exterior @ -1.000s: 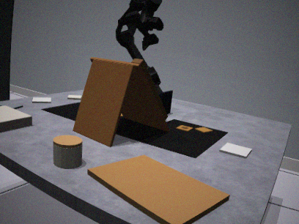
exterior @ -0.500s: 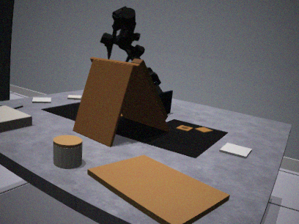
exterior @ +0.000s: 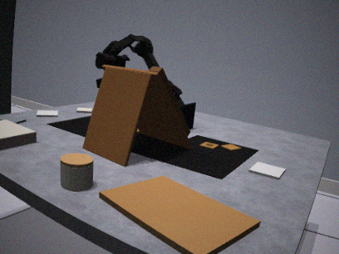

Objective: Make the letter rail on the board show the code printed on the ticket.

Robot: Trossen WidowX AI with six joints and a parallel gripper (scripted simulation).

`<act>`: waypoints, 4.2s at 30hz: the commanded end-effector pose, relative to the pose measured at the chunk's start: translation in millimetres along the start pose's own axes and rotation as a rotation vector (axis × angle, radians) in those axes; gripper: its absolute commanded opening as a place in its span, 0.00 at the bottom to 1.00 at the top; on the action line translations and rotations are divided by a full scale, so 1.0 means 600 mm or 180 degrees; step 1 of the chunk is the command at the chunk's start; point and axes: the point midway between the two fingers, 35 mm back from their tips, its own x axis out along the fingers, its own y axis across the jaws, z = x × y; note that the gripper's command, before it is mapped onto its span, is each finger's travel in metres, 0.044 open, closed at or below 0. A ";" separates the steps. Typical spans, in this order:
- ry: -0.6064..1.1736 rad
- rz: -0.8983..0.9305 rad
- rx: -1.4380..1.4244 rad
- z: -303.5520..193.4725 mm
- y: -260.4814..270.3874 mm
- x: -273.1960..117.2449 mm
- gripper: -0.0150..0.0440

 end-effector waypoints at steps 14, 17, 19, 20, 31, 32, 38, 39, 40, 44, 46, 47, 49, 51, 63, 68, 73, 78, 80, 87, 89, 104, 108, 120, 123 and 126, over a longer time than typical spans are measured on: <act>0.0235 -0.0094 0.0683 -0.039 -0.032 0.068 0.83; 0.0232 -0.0098 0.0683 -0.042 -0.032 0.094 0.83; 0.0232 -0.0099 0.0683 -0.042 -0.031 0.096 0.83; 0.0232 -0.0099 0.0683 -0.042 -0.031 0.096 0.83; 0.0232 -0.0099 0.0683 -0.042 -0.030 0.096 0.83; 0.0232 -0.0099 0.0683 -0.042 -0.030 0.097 0.83; 0.0232 -0.0099 0.0683 -0.043 -0.030 0.108 0.83; 0.0232 -0.0099 0.0683 -0.043 -0.030 0.110 0.83; 0.0232 -0.0099 0.0683 -0.043 -0.030 0.113 0.83; 0.0231 -0.0101 0.0683 -0.044 -0.031 0.124 0.83; 0.0231 -0.0101 0.0682 -0.044 -0.031 0.127 0.83; 0.0231 -0.0102 0.0682 -0.045 -0.031 0.128 0.83; 0.0231 -0.0102 0.0682 -0.045 -0.031 0.128 0.83; 0.0231 -0.0102 0.0682 -0.045 -0.031 0.128 0.83; 0.0231 -0.0102 0.0682 -0.045 -0.031 0.128 0.83; 0.0231 -0.0102 0.0682 -0.044 -0.031 0.128 0.80; 0.0231 -0.0102 0.0682 -0.044 -0.031 0.128 0.74; 0.0231 -0.0102 0.0682 -0.045 -0.032 0.128 0.68; 0.0231 -0.0102 0.0682 -0.045 -0.032 0.128 0.66; 0.0231 -0.0101 0.0682 -0.046 -0.032 0.120 0.38; 0.0231 -0.0101 0.0682 -0.046 -0.032 0.119 0.29; 0.0232 -0.0100 0.0682 -0.050 -0.030 0.106 0.25; 0.0232 -0.0099 0.0682 -0.051 -0.029 0.103 0.25; 0.0233 -0.0098 0.0682 -0.054 -0.027 0.093 0.25; 0.0233 -0.0098 0.0682 -0.054 -0.026 0.091 0.25; 0.0234 -0.0098 0.0682 -0.055 -0.026 0.089 0.25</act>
